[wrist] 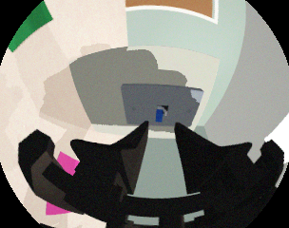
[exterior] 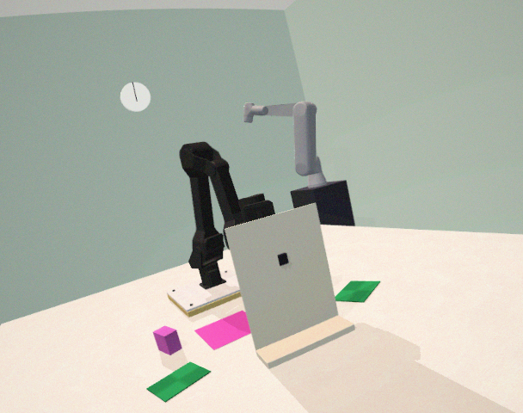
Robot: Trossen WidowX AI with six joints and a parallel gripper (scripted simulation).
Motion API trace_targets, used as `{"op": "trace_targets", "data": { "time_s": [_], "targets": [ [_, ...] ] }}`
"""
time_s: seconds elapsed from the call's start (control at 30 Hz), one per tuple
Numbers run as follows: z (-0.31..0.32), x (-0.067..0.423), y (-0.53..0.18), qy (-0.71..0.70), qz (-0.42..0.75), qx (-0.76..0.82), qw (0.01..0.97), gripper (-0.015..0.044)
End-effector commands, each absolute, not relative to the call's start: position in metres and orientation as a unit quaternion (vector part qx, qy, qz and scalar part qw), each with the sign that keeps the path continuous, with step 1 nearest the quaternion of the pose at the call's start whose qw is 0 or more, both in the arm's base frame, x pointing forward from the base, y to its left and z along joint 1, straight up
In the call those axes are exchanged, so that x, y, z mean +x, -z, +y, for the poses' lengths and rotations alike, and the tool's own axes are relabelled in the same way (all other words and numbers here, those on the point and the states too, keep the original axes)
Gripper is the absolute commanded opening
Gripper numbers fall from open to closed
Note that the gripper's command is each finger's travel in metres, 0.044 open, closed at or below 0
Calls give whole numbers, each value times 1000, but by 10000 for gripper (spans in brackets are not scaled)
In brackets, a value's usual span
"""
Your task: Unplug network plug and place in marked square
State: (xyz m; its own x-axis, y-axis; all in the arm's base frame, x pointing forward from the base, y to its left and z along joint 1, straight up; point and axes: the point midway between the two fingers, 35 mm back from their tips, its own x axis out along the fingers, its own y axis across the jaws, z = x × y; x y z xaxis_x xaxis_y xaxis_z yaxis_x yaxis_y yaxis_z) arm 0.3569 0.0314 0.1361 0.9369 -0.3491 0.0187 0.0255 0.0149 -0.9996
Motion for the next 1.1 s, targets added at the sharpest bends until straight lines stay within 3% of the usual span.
{"op": "trace_targets", "data": {
  "time_s": [0.0,0.43,0.5,1.07],
  "targets": [
    [32,365,-136,132,116,-691,701,156],
    [29,382,-136,132,116,-692,701,156],
    [29,382,-136,132,116,-692,701,104],
    [29,382,-136,132,116,-692,701,0]
  ]
}}
